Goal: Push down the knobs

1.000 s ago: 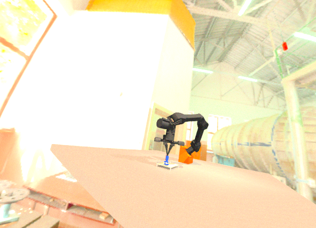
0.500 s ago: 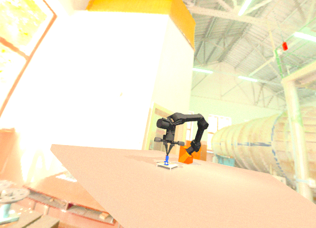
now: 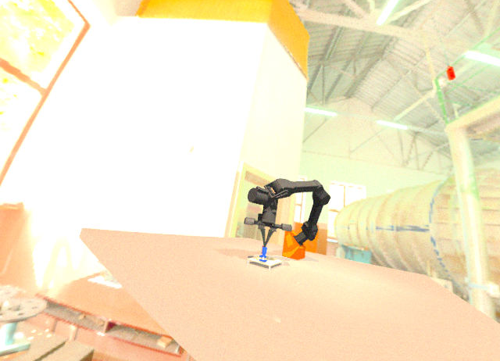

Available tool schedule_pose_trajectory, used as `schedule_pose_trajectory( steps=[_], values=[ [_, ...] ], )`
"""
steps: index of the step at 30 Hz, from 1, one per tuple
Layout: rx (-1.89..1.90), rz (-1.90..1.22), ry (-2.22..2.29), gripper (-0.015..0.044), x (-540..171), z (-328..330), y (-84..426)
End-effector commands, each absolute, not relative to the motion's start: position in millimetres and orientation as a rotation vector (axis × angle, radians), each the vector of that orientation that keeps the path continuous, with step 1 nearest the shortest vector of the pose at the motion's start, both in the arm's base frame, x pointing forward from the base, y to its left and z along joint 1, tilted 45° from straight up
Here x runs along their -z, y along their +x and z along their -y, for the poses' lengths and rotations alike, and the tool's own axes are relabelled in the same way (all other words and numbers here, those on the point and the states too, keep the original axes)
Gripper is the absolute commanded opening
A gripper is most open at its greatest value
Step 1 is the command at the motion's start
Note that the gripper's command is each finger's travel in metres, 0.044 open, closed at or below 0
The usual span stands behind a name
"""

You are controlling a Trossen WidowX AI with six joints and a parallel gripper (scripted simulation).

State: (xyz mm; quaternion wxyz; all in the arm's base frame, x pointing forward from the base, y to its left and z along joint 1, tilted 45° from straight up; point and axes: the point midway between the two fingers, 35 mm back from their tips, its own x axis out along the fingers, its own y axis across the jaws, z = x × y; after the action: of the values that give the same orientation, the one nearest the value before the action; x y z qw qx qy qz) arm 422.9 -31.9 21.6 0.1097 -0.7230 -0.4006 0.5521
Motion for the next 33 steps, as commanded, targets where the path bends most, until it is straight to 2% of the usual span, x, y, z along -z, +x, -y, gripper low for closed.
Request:
schedule_pose_trajectory(
  steps=[1,33],
  values=[
    [-1.621,1.187,-2.124,0.0000,-18.7,25.8,424.1],
    [-1.621,1.187,-2.124,0.0000,-14.3,21.2,424.5]
  ],
)
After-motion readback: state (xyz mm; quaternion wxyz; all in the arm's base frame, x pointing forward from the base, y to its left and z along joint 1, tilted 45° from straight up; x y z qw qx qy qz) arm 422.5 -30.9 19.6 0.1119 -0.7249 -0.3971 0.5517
